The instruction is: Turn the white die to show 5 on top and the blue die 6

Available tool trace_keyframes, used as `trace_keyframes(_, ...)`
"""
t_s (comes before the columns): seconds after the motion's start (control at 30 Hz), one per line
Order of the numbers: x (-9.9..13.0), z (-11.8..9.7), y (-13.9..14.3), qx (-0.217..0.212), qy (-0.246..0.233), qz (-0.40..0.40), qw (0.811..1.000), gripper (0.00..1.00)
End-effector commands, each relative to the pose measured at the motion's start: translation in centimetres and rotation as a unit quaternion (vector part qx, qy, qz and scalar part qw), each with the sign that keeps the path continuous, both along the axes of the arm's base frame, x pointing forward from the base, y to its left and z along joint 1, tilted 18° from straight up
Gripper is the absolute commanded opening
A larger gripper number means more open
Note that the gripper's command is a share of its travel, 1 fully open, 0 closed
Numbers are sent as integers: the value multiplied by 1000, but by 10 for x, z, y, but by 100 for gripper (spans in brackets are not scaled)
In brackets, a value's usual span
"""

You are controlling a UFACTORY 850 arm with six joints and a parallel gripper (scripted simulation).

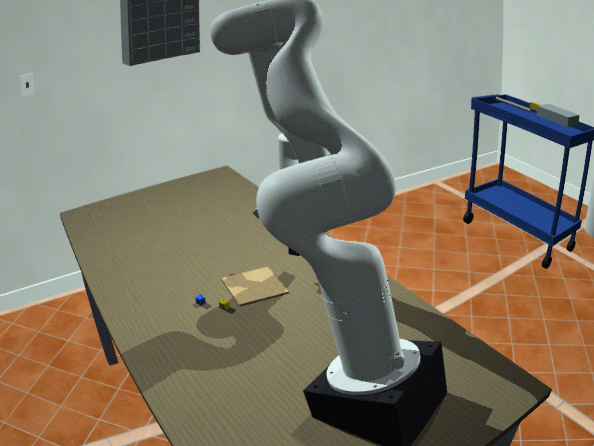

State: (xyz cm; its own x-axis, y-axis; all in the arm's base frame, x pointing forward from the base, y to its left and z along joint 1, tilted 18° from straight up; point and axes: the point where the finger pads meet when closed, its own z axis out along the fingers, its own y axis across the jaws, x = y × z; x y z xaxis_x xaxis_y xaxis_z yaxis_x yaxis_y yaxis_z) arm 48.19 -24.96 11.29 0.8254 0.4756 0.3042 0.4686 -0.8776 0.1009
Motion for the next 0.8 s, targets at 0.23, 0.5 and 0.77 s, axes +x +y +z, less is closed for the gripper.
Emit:
trace_keyframes(0.23,-10,36,-3,3,10,1,1000,15)
trace_keyframes(0.5,-10,36,-3,3,10,1,1000,15)
trace_keyframes(0.77,-2,29,2,-8,8,35,999,15)
